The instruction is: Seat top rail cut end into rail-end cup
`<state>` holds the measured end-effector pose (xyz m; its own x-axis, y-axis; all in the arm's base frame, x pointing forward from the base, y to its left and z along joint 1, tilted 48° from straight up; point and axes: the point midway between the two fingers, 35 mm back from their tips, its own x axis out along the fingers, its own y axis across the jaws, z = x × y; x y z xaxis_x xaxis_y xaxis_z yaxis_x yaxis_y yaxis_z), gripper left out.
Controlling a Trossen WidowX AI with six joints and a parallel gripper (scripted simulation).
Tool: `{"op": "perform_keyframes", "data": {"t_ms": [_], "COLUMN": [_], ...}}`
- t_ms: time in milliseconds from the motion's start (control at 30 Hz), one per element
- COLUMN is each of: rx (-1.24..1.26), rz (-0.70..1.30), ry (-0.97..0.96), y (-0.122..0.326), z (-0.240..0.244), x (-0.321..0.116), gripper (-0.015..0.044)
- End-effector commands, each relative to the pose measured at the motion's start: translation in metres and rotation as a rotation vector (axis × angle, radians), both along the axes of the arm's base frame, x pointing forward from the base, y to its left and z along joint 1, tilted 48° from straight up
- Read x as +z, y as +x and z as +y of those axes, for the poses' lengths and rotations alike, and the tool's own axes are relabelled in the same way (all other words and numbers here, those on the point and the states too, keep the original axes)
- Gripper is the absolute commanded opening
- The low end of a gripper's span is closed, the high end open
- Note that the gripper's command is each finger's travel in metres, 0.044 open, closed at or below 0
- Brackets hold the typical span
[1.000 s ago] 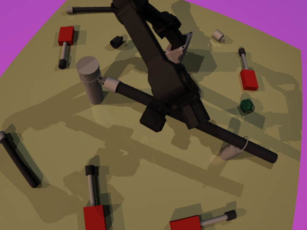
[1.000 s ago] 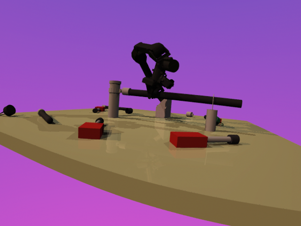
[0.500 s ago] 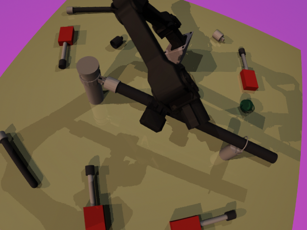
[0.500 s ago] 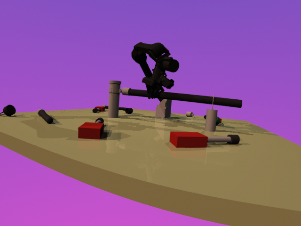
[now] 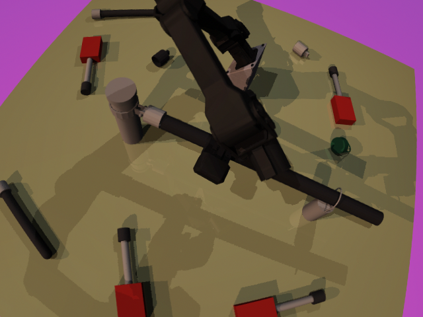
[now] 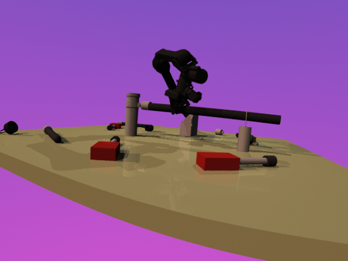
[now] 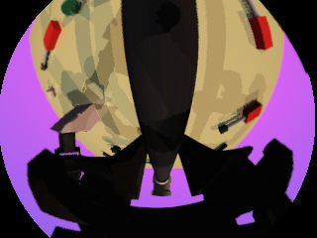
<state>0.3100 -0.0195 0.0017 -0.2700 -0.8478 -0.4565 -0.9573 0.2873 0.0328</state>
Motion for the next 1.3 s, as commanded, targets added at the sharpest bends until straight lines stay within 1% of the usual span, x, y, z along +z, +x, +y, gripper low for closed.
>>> {"op": "perform_keyframes", "data": {"t_ms": [0,500,933,1267], "rx": [0.003,0.003,0.000,0.000], "rz": [-0.016,-0.016,0.001,0.001], "ry": [0.003,0.003,-0.002,-0.002], "y": [0.003,0.005,0.001,0.001], "z": [0.004,0.007,-0.005,-0.005], "x": [-0.001,-0.003,0.007,0.007], "gripper": [0.0000,0.0000,0.0000,0.0000]}}
